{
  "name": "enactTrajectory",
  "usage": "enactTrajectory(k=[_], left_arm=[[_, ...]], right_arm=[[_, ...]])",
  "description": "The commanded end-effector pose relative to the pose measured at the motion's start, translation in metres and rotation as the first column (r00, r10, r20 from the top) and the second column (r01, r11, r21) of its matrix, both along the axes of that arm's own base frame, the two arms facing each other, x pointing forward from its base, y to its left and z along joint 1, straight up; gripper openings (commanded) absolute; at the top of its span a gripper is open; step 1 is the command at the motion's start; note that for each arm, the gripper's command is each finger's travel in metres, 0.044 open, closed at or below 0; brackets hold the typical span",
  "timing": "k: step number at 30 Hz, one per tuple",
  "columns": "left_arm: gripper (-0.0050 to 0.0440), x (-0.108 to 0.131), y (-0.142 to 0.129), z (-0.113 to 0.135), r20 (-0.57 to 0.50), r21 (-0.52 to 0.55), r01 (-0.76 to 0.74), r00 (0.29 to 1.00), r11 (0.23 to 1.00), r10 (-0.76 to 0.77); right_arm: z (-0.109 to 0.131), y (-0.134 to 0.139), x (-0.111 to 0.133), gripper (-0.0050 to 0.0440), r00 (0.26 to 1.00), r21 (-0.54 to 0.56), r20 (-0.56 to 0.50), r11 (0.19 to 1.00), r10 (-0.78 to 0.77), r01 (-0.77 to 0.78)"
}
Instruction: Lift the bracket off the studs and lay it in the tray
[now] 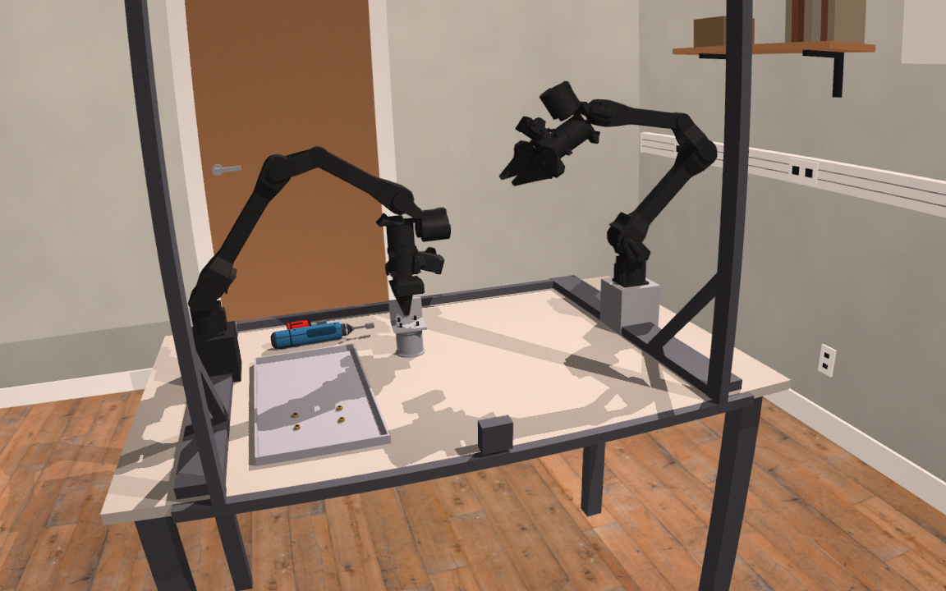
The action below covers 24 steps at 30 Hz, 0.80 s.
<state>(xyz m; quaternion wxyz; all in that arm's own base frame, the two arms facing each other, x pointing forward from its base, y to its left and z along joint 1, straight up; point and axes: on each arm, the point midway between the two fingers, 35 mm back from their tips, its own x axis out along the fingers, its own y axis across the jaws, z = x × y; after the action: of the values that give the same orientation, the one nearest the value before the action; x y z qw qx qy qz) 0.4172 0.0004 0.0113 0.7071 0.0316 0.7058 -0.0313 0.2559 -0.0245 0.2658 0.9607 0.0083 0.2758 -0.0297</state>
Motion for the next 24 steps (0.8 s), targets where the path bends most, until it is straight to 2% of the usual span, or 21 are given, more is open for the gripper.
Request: enactTrajectory(k=[1,4,9,13,24], left_arm=[[-0.0005,0.008,0.000,0.015,0.030,0.000,0.000,1.000,1.000,0.000],[-0.0013,0.009,0.000,0.015,0.026,0.000,0.000,1.000,1.000,0.000],[-0.0050,0.013,0.000,0.039,0.054,0.000,0.000,0.999,1.000,0.000],[-0.0050,0.013,0.000,0.048,0.057,0.000,0.000,0.998,1.000,0.000],[-0.0050,0.001,0.000,0.045,0.037,0.000,0.000,0.999,1.000,0.000]], right_arm=[[0.005,0.000,0.000,0.0440,1.000,-0.001,0.015,1.000,-0.001,0.001],[0.005,0.000,0.000,0.0440,1.000,-0.001,0.015,1.000,-0.001,0.001],[0.005,0.000,0.000,0.0440,1.000,-0.001,0.015,1.000,-0.001,0.001],[0.005,0.000,0.000,0.0440,1.000,-0.001,0.015,1.000,-0.001,0.001],[0.005,0.000,0.000,0.0440,1.000,-0.001,0.015,1.000,-0.001,0.001]])
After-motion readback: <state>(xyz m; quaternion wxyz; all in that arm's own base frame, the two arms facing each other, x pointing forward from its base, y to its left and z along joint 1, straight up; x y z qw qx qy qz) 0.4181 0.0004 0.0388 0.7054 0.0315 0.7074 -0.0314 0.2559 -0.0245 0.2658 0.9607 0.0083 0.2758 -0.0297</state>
